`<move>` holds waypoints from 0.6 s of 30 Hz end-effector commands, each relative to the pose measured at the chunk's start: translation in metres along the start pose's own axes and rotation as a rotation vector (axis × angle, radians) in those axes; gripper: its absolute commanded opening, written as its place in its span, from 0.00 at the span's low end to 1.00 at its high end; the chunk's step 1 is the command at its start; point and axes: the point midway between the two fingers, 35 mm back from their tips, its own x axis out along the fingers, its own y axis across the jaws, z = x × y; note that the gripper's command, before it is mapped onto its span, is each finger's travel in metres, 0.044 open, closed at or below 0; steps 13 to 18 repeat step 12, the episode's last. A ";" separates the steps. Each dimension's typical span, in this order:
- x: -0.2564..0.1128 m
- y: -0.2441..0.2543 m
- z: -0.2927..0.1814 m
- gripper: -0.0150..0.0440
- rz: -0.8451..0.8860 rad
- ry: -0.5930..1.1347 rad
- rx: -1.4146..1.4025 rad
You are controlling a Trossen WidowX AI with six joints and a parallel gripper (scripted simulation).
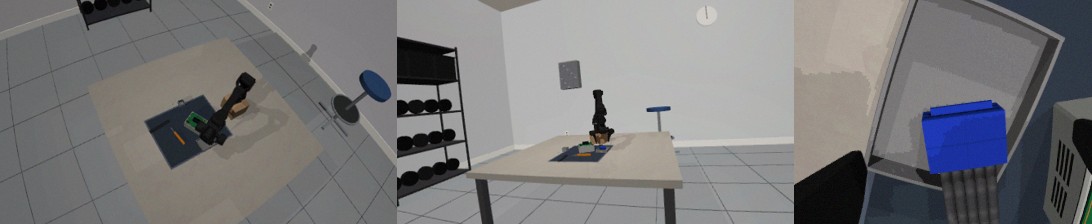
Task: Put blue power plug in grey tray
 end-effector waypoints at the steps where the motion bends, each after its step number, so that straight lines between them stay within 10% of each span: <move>1: -0.038 0.000 0.004 1.00 0.000 -0.018 -0.002; 18: -0.072 0.000 0.000 1.00 0.002 -0.012 -0.001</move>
